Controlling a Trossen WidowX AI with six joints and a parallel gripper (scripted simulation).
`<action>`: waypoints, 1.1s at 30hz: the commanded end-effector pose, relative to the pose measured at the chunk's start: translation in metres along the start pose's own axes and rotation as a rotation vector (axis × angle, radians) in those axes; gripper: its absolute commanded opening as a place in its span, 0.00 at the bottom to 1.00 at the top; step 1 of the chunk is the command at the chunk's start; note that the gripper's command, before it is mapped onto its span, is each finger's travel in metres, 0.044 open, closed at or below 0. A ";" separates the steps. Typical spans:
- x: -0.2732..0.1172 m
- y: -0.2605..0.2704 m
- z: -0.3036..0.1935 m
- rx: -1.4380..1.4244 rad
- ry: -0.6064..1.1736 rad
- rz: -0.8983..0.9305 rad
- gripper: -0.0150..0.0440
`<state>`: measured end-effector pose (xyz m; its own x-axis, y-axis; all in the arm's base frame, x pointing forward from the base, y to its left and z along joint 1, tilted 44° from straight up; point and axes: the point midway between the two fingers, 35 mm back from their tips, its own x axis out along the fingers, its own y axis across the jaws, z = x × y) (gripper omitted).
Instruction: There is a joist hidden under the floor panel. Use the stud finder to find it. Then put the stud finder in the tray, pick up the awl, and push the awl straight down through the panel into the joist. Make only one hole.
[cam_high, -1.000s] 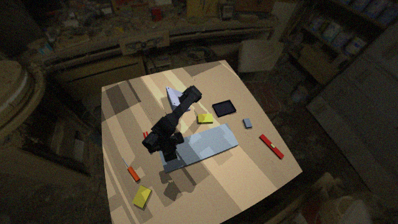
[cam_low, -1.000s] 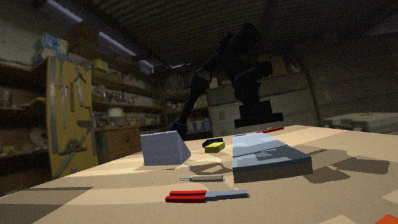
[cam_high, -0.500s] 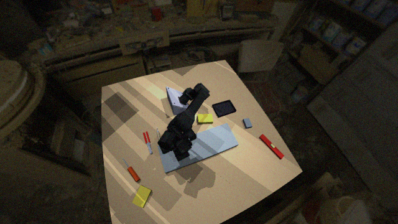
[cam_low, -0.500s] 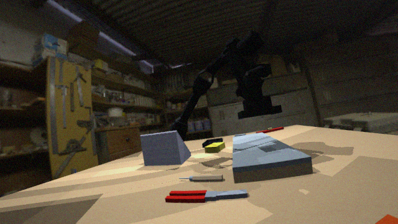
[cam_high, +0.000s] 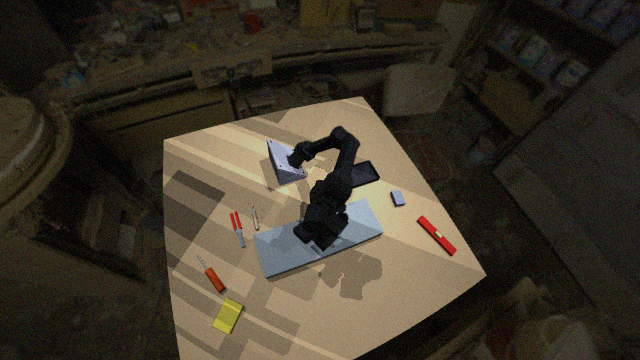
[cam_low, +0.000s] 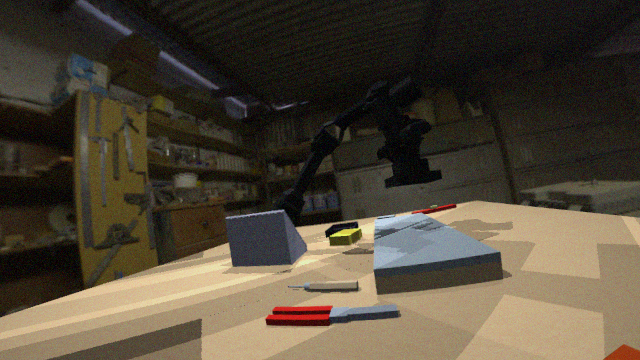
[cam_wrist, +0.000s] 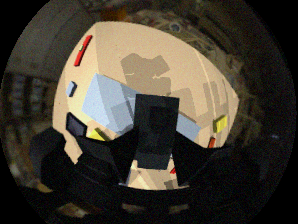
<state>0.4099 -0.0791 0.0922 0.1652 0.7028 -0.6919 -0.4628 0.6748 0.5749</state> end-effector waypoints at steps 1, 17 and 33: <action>-0.001 0.025 0.009 -0.058 -0.005 0.008 0.25; 0.004 0.138 0.029 -0.320 -0.008 0.064 0.25; 0.006 0.246 0.014 -0.580 -0.022 0.142 0.25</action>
<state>0.3212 0.0857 0.2282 0.0886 0.7771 -0.6231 -0.8604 0.3749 0.3452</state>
